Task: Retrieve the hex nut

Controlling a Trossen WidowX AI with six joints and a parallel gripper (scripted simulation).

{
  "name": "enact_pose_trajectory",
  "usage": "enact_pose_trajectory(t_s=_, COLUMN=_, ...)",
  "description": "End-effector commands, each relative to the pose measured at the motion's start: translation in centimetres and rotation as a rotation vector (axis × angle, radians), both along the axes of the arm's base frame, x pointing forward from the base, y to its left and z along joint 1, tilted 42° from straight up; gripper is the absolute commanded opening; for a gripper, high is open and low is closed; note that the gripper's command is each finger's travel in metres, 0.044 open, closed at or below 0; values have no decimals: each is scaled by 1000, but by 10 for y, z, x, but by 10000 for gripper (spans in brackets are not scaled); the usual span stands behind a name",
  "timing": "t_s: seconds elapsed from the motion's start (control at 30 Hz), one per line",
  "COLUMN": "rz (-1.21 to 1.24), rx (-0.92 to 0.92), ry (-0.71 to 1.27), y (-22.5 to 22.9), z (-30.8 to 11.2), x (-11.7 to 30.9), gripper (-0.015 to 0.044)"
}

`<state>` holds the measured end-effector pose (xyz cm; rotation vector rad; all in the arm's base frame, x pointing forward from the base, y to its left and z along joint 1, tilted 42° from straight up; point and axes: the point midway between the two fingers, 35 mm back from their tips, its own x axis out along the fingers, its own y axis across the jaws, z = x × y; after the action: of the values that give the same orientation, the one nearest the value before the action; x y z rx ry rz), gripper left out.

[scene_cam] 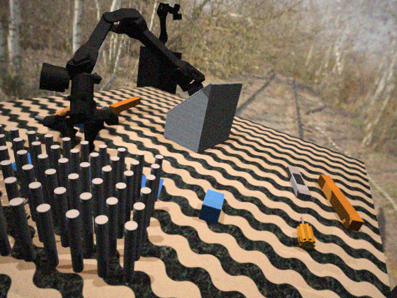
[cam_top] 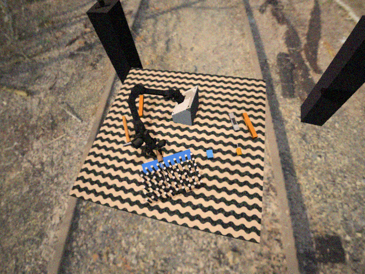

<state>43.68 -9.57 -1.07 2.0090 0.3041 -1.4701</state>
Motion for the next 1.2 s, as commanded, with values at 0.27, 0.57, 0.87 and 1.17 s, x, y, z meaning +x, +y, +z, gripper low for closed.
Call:
enact_pose_trajectory(t_s=0.27, rz=15, rx=4, ry=4, y=-2, z=-9, x=1, gripper=0)
enact_pose_trajectory(t_s=0.57, rz=14, rx=4, ry=4, y=-4, z=-9, x=0, gripper=0)
enact_pose_trajectory(t_s=0.87, rz=13, rx=4, ry=3, y=-7, z=-6, x=-5, gripper=0)
enact_pose_trajectory(t_s=1.17, rz=13, rx=3, ry=4, y=-10, z=-3, x=-11, gripper=0)
